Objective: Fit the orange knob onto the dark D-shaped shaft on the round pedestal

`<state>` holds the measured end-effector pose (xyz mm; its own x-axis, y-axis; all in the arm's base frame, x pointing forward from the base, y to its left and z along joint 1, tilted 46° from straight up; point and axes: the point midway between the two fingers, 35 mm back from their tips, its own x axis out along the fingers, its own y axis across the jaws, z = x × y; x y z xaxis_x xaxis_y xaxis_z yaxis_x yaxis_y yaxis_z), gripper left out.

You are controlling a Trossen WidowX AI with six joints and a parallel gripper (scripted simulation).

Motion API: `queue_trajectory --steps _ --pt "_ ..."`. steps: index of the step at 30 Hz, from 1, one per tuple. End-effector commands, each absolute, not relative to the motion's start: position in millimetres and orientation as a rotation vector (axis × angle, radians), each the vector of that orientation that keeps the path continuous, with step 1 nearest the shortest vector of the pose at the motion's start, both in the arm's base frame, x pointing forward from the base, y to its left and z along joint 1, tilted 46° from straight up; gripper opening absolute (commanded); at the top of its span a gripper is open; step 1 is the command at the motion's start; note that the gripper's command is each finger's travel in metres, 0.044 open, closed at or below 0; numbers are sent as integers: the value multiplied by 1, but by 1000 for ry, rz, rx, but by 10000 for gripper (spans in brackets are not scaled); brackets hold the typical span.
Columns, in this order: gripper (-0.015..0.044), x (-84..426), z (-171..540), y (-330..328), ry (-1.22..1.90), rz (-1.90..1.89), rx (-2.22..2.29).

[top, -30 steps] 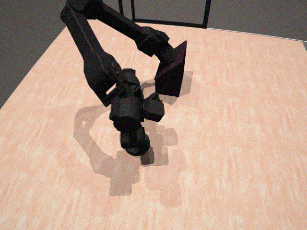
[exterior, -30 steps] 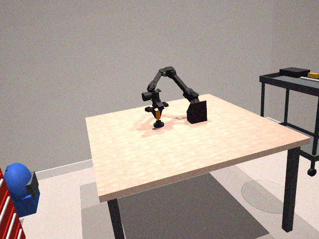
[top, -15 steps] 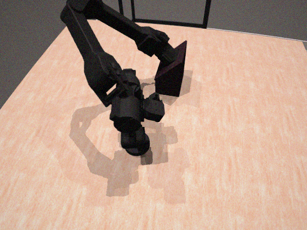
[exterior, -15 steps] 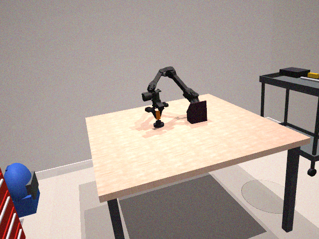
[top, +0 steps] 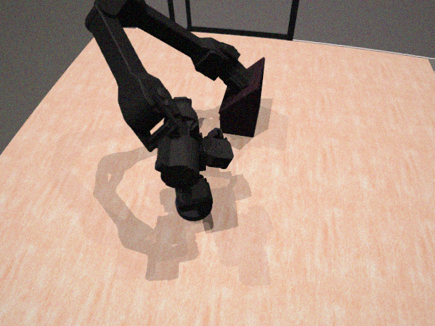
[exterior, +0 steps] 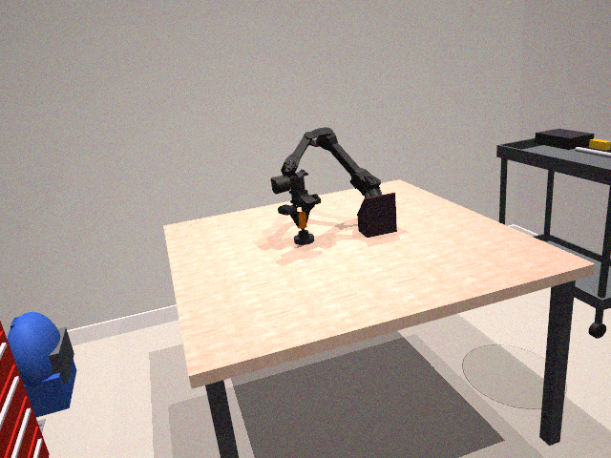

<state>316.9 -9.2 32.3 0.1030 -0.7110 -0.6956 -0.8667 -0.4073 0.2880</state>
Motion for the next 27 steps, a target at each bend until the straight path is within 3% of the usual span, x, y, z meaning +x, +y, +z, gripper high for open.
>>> queue_trajectory --steps 1,27 --pt "0 318 32 -10 1564 1267 -2227" --pt "0 315 30 -12 1564 1268 -2227"
